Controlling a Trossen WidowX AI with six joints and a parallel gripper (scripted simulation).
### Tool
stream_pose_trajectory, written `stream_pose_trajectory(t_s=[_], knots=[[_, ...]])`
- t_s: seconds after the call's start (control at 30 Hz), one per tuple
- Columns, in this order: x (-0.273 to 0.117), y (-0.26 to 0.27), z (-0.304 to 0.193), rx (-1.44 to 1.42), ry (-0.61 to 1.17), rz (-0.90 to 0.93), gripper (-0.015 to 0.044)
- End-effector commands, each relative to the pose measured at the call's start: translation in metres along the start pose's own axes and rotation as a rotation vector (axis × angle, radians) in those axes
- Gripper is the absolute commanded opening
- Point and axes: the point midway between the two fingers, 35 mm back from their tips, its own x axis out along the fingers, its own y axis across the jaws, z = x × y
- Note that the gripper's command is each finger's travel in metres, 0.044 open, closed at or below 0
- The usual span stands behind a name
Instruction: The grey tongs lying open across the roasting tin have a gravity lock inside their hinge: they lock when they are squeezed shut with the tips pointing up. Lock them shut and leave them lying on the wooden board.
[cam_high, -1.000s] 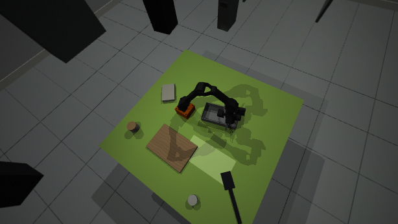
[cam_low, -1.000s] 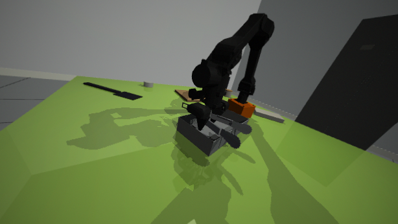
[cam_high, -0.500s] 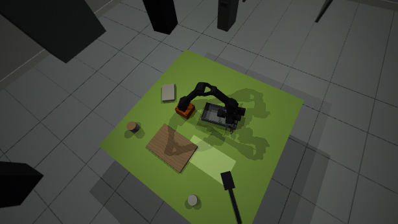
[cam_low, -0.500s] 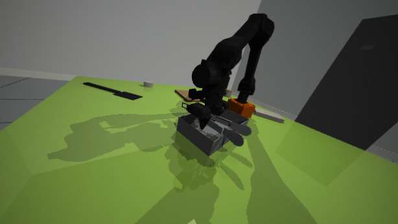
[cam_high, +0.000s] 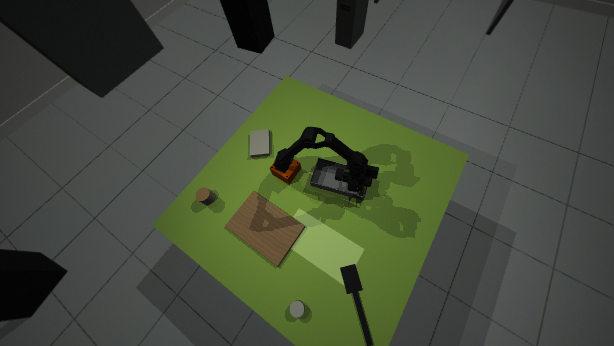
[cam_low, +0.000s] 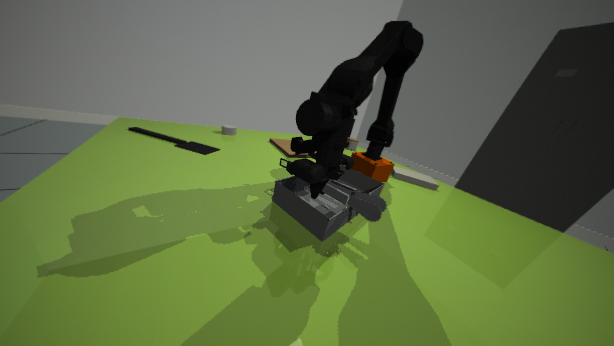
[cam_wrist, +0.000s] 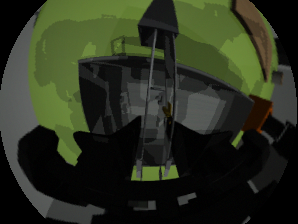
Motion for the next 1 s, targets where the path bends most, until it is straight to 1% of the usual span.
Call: stream_pose_trajectory(t_s=[0.0, 0.57, 0.73, 0.8, 0.9, 0.97], knots=[[-0.001, 0.001, 0.0, 0.0, 0.0, 0.003, 0.0141], [-0.001, 0.001, 0.0, 0.0, 0.0, 0.003, 0.0028], [-0.001, 0.001, 0.0, 0.0, 0.0, 0.003, -0.0103], [-0.009, 0.002, 0.0, 0.0, 0.0, 0.003, -0.015], [-0.04, 0.004, 0.0, 0.001, -0.002, 0.003, -0.015], [-0.072, 0.004, 0.0, 0.002, -0.004, 0.002, -0.015]])
